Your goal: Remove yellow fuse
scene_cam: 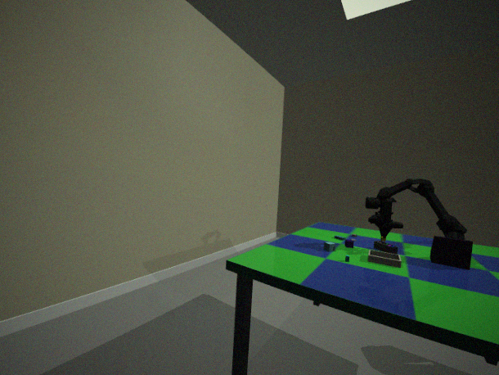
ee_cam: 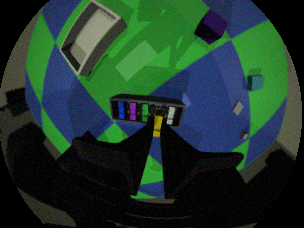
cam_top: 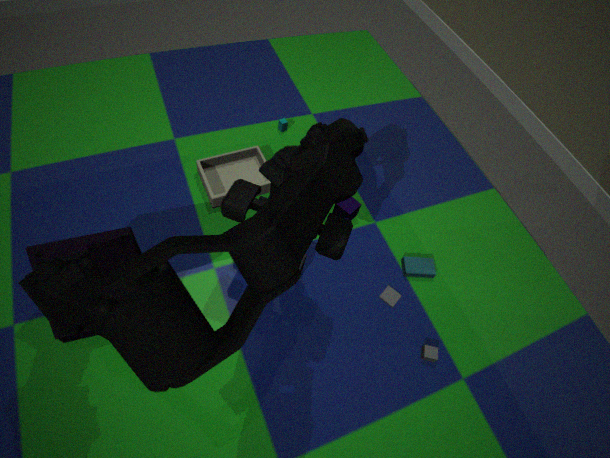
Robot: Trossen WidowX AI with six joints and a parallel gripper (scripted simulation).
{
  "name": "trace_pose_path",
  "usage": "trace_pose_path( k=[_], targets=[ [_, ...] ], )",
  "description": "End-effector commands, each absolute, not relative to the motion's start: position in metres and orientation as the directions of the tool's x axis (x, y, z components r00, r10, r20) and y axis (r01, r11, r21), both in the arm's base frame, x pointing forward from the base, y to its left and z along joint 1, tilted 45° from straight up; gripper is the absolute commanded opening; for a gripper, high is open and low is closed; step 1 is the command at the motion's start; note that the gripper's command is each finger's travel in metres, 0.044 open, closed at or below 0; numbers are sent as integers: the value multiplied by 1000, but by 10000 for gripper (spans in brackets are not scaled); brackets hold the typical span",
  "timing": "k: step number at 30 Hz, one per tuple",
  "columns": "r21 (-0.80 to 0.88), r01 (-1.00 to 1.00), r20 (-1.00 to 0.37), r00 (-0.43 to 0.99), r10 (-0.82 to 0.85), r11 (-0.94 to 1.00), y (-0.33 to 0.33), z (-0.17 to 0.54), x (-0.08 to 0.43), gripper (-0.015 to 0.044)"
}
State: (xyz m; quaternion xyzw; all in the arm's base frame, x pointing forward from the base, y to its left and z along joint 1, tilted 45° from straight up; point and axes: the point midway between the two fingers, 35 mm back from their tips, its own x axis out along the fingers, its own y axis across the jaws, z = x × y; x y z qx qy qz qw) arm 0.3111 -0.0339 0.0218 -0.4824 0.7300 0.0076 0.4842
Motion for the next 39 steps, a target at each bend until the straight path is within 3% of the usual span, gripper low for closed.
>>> trace_pose_path(
  k=[1,24,39],
  targets=[
    [-458,-707,-717,-64,-694,539,-32,24,312,0],
    [-457,-707,-718,-65,-693,539,-15,40,314,0],
    [-448,-708,-732,-59,-679,545,53,-15,327,0]
  ],
)
